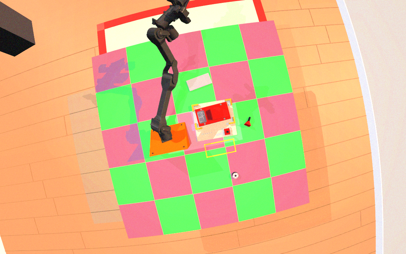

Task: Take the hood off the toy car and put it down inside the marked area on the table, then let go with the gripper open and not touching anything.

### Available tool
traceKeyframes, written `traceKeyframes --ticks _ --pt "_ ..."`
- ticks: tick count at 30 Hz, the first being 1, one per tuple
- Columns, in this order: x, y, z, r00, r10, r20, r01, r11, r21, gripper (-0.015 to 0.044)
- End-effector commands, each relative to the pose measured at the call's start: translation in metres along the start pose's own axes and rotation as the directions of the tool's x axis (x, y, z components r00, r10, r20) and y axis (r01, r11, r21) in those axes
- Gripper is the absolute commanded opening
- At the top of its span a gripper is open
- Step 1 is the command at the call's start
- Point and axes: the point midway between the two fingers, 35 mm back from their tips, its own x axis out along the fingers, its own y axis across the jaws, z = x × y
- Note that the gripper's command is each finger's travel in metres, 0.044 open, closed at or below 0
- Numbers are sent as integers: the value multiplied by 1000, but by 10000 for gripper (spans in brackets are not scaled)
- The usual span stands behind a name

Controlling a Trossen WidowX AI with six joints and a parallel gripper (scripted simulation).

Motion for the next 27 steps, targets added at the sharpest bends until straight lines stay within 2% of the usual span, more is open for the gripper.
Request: traceKeyframes --ticks 1,9,17,20,27 --pt "-1 1 -1 1000 4 -2 -4 1000 4 26" --pt "-34 62 -16 983 175 -61 -162 970 182 236" --pt "-78 126 -14 930 359 -82 -299 865 403 440" --pt "-96 148 -8 903 423 -76 -337 807 486 440" --pt "-114 161 -7 887 452 -97 -325 759 564 440"
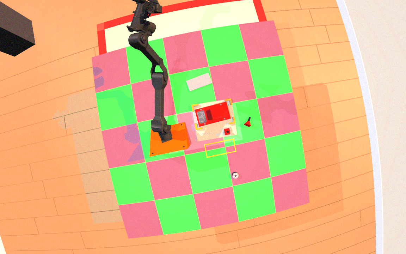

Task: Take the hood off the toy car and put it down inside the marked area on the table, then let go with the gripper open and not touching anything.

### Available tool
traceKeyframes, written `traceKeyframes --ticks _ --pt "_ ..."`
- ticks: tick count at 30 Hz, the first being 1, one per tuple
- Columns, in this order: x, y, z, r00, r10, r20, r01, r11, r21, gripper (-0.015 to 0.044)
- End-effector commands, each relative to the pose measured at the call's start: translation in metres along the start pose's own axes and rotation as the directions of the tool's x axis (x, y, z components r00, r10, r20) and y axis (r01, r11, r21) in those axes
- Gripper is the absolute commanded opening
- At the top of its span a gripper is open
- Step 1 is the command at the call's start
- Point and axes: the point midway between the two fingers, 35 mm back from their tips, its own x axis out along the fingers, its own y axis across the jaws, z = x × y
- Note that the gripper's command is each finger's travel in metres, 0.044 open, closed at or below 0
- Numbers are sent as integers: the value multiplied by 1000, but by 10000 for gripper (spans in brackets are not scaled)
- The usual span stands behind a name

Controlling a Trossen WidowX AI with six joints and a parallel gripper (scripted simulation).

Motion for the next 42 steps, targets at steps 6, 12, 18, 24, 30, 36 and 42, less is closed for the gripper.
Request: traceKeyframes --ticks 6,12,18,24,30,36,42 --pt "-16 46 -8 995 97 -35 -90 981 170 440" --pt "-27 75 -9 986 160 -53 -138 948 288 440" --pt "-42 105 -1 966 255 -40 -214 877 431 440" --pt "-61 152 19 932 362 6 -295 752 589 440" --pt "-76 183 43 904 424 54 -331 616 714 440" --pt "-90 207 70 879 467 100 -352 491 797 440" --pt "-104 227 102 849 504 162 -377 361 853 440"
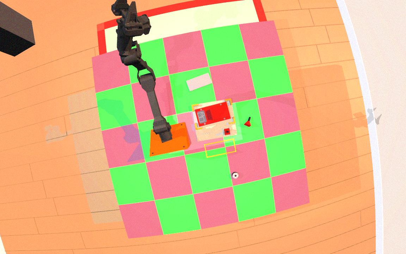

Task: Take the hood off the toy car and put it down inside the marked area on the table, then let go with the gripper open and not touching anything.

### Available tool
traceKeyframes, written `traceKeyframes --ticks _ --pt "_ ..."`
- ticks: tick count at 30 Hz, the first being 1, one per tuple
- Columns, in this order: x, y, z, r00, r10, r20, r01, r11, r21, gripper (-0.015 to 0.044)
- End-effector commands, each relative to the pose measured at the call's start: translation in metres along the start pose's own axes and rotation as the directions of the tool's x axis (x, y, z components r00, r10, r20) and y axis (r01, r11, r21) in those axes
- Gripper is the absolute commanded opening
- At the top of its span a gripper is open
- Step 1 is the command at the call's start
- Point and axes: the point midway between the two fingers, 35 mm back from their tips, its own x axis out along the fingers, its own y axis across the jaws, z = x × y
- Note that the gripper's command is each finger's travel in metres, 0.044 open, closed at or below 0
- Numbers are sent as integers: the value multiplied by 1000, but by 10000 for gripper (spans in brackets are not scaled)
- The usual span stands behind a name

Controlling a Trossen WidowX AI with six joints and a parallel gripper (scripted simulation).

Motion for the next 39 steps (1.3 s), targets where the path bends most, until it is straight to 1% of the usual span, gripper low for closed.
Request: traceKeyframes --ticks 1,6,11,23,31,39 --pt "1 37 -4 997 77 -4 -76 992 101 440" --pt "0 81 0 984 179 15 -177 954 241 440" --pt "-3 126 11 958 283 53 -282 882 377 440" --pt "-8 186 52 899 401 176 -426 706 565 440" --pt "-26 244 91 807 522 277 -546 481 686 440" --pt "-56 299 148 662 613 431 -659 201 725 440"
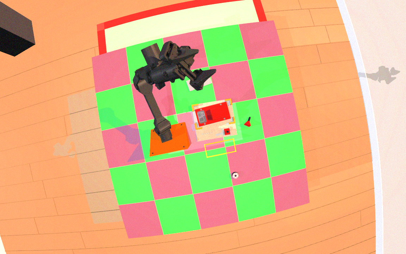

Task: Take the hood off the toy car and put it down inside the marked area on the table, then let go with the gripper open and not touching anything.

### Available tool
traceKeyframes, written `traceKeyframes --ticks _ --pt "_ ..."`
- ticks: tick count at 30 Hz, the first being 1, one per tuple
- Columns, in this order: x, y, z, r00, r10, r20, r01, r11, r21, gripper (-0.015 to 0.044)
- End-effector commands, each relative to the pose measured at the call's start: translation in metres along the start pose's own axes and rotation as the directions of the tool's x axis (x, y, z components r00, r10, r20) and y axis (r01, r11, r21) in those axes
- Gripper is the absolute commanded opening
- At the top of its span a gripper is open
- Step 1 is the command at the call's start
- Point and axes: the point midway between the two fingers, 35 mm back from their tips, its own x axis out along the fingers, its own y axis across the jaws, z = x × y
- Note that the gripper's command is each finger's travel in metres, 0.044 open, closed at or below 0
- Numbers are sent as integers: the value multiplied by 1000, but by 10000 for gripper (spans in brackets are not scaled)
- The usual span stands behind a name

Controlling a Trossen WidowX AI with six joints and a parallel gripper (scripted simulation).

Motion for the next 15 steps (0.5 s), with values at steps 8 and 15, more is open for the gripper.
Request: traceKeyframes --ticks 8,15 --pt "29 110 -6 950 310 28 -308 922 234 440" --pt "33 170 2 887 458 57 -449 829 333 440"
